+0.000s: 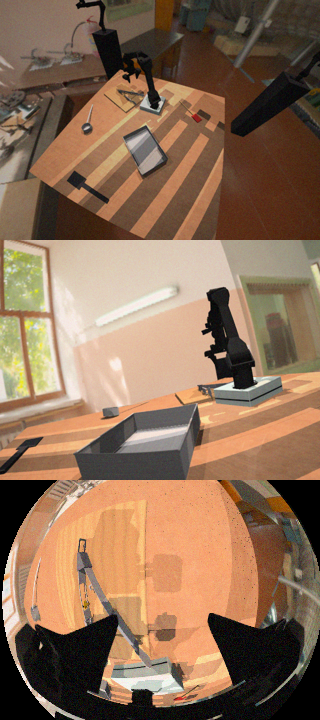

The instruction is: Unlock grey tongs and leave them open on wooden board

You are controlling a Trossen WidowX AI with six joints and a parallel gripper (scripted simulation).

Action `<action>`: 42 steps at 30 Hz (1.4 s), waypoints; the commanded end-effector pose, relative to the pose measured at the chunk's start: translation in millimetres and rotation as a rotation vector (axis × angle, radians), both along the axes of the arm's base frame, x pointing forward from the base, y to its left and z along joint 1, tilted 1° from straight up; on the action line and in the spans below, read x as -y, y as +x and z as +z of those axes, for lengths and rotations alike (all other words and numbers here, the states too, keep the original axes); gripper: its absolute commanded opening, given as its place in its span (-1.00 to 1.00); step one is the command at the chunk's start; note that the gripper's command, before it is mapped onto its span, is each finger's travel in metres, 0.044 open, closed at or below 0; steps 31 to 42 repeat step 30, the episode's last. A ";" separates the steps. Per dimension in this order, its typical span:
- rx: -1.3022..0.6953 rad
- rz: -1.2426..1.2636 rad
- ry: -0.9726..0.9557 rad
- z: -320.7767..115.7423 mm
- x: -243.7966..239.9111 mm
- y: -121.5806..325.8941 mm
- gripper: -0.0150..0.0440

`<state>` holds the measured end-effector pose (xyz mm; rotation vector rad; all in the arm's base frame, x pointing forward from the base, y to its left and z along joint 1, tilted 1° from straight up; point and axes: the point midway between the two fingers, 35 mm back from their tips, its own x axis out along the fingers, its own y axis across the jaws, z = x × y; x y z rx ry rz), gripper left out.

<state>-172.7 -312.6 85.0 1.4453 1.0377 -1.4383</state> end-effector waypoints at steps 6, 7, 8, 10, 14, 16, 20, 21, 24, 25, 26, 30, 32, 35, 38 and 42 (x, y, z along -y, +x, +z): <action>-0.002 -0.007 -0.004 48.5 -2.2 1.9 1.00; -0.002 -0.007 -0.004 48.5 -2.2 1.9 1.00; -0.002 -0.007 -0.004 48.5 -2.2 1.9 1.00; -0.002 -0.007 -0.004 48.5 -2.2 1.9 1.00; -0.002 -0.007 -0.004 48.5 -2.2 1.9 1.00; -0.002 -0.007 -0.004 48.5 -2.2 1.9 1.00; -0.002 -0.007 -0.004 48.5 -2.2 1.9 1.00; -0.002 -0.007 -0.004 48.5 -2.2 1.9 1.00; -0.002 -0.007 -0.004 48.5 -2.2 1.9 1.00; -0.002 -0.007 -0.004 48.5 -2.2 1.9 1.00; -0.002 -0.007 -0.004 48.5 -2.2 1.9 1.00; -0.002 -0.007 -0.004 48.5 -2.2 1.9 1.00; -0.002 -0.007 -0.004 48.5 -2.2 1.9 1.00; -0.002 -0.007 -0.004 48.5 -2.2 1.9 1.00; -0.002 -0.007 -0.004 48.5 -2.2 1.9 1.00; -0.002 -0.007 -0.004 48.5 -2.2 1.9 1.00</action>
